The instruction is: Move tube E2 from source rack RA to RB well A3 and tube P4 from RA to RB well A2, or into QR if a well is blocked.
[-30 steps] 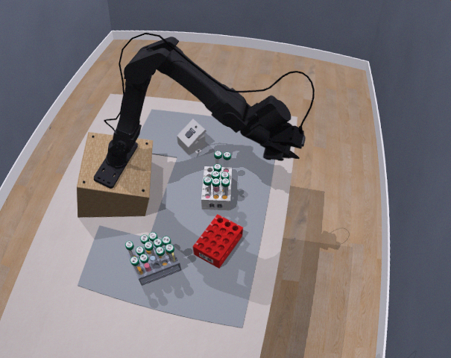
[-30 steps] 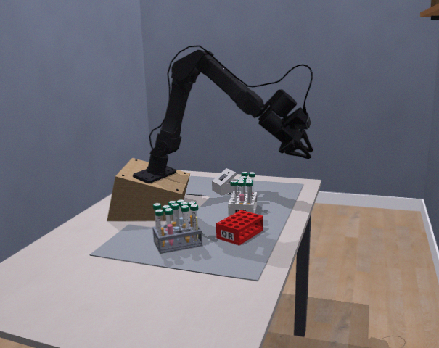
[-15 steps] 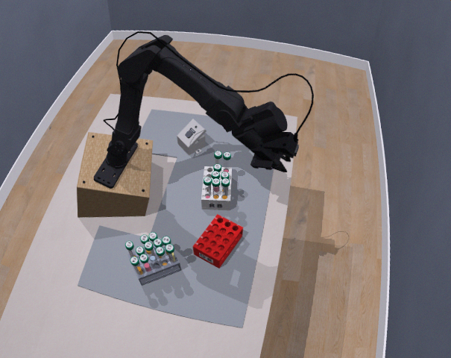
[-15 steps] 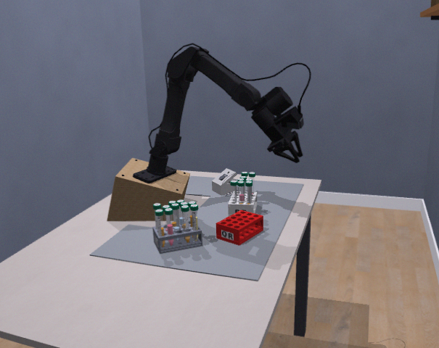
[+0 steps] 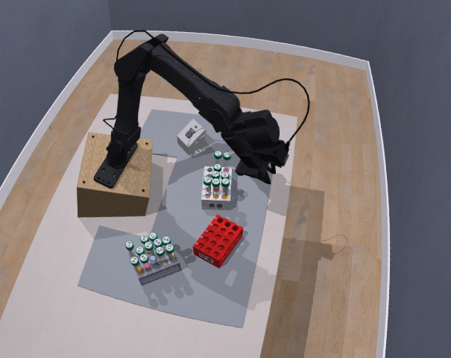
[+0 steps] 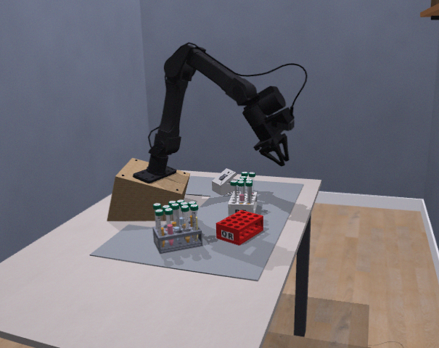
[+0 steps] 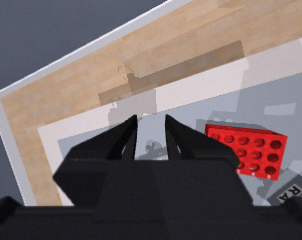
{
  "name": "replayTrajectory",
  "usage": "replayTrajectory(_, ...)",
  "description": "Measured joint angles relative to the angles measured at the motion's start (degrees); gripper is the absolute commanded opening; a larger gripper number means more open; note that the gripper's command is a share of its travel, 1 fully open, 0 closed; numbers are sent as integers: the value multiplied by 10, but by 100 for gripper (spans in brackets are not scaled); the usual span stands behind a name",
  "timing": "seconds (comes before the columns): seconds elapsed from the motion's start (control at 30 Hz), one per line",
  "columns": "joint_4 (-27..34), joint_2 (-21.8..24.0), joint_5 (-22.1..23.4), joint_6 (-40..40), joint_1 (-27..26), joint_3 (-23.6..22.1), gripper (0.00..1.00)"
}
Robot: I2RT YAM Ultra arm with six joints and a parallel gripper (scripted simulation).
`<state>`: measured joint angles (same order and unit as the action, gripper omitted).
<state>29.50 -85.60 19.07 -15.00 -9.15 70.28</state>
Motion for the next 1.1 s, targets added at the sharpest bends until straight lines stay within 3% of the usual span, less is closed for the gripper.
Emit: replayTrajectory(1.1, 238, 32, -35, 149, -121, 6, 30)
